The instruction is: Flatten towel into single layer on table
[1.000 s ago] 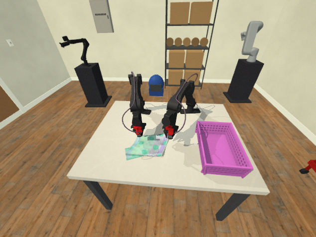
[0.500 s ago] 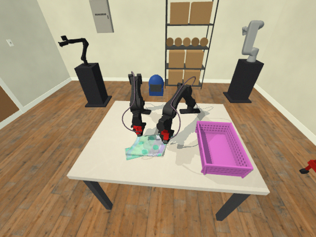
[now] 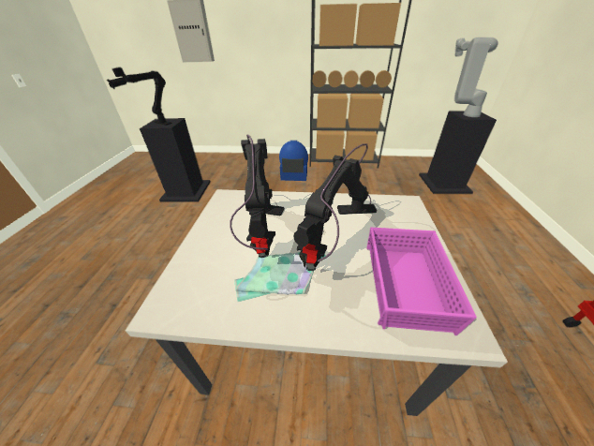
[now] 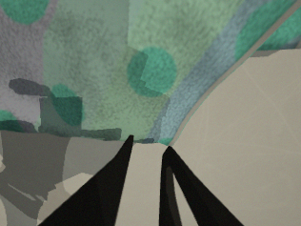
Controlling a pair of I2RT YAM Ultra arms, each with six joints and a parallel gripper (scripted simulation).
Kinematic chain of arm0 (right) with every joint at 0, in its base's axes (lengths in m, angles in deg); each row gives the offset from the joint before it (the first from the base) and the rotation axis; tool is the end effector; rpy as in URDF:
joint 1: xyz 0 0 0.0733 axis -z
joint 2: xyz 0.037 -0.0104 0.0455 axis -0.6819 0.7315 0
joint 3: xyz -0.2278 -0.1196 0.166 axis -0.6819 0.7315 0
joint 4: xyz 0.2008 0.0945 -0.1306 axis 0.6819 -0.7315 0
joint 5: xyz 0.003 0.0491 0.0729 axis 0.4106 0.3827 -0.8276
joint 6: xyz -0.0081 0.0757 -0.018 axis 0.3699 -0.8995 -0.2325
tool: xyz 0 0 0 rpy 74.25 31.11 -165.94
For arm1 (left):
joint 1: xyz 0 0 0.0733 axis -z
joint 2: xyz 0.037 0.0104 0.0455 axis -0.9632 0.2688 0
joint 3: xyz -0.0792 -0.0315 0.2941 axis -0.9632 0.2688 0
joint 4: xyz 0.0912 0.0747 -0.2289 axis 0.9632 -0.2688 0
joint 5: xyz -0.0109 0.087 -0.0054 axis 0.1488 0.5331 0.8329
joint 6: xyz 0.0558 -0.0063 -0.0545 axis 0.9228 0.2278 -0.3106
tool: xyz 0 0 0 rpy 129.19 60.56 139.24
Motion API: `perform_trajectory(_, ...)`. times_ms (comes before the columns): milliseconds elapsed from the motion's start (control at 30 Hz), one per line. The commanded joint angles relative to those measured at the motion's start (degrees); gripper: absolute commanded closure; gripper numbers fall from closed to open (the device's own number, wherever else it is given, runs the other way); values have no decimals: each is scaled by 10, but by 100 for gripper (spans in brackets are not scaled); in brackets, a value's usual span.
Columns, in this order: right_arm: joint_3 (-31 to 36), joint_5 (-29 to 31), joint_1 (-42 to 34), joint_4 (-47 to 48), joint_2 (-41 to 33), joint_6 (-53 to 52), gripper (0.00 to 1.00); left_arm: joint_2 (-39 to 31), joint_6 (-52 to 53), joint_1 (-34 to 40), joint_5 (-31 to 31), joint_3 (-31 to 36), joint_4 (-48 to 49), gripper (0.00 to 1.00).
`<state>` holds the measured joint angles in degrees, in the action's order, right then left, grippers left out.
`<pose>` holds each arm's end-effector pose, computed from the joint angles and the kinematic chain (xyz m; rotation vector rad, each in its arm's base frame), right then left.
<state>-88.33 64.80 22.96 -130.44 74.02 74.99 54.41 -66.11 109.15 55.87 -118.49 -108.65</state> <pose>0.3443 0.1276 0.1927 -0.1438 3.0073 0.0810 0.4157 -0.2869 0.1842 0.5394 2.9008 -0.1251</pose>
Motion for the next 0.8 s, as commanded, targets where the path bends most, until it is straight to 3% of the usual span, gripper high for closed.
perform_trajectory(0, 15, -1, -2, 23, 12, -6, 66, -1, -4, 0, -1, 21, 23, 66)
perform_trajectory(167, 57, -5, 13, 71, 21, 9, 66, 14, -3, 2, 5, 62, 76, 66)
perform_trajectory(767, 56, -4, -5, 105, 45, -5, 66, 17, -3, 2, 0, 79, 97, 66)
